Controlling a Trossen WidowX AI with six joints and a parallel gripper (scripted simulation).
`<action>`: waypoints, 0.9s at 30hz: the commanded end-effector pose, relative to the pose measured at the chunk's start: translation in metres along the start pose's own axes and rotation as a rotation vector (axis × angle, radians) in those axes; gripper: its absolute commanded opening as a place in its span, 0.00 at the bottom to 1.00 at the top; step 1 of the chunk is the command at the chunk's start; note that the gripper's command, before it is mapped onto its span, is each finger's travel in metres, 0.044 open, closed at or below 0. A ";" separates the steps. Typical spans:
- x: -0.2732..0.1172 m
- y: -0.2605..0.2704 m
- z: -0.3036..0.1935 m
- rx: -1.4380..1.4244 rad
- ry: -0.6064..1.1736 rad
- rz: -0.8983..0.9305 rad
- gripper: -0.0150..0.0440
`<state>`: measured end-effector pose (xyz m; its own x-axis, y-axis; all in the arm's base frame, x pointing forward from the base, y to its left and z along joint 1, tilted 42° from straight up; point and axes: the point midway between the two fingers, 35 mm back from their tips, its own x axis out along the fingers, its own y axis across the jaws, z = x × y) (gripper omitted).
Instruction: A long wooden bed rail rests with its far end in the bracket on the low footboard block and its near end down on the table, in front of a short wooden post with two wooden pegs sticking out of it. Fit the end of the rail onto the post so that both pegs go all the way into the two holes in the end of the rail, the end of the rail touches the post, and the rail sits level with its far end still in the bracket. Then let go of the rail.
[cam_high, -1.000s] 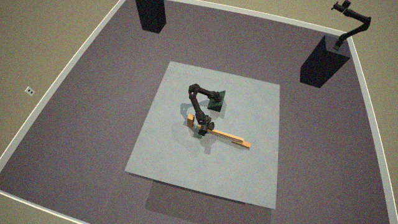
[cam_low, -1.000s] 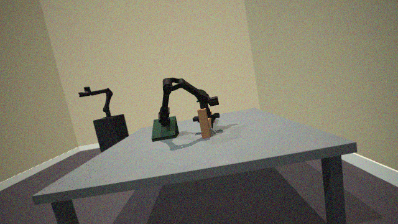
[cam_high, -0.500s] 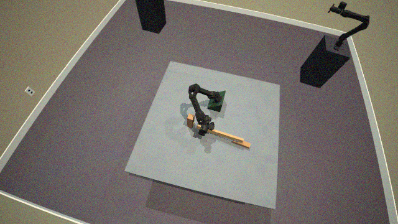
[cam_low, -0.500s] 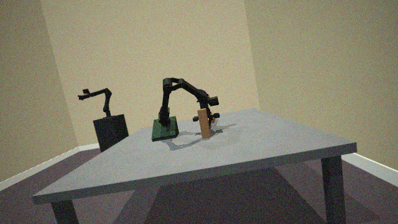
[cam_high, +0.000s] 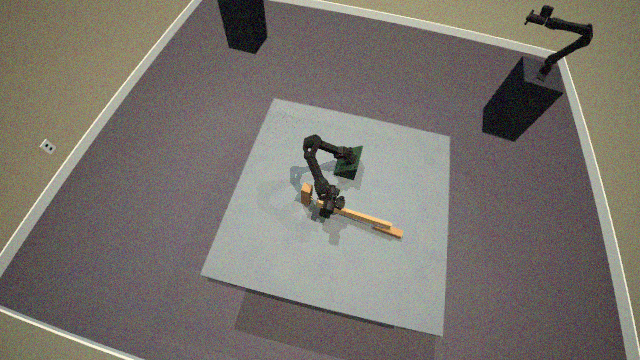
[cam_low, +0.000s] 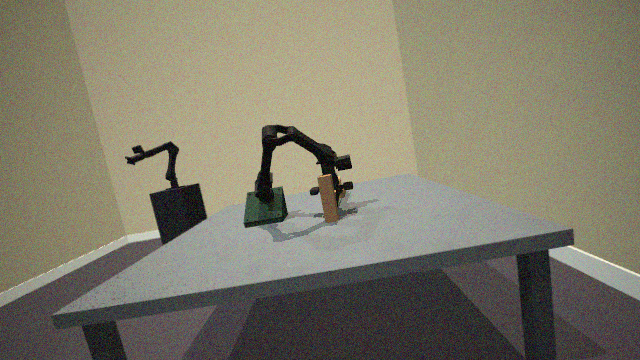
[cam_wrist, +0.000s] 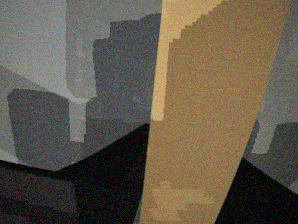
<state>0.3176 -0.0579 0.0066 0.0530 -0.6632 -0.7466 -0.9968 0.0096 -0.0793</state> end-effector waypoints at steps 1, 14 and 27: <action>-0.003 0.000 0.000 -0.002 0.005 -0.003 0.25; -0.010 -0.001 0.000 -0.002 0.004 -0.003 0.25; -0.016 -0.002 0.000 -0.002 0.004 -0.003 0.25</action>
<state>0.3169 -0.0512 0.0155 0.0453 -0.6690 -0.7418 -0.9973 0.0133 -0.0729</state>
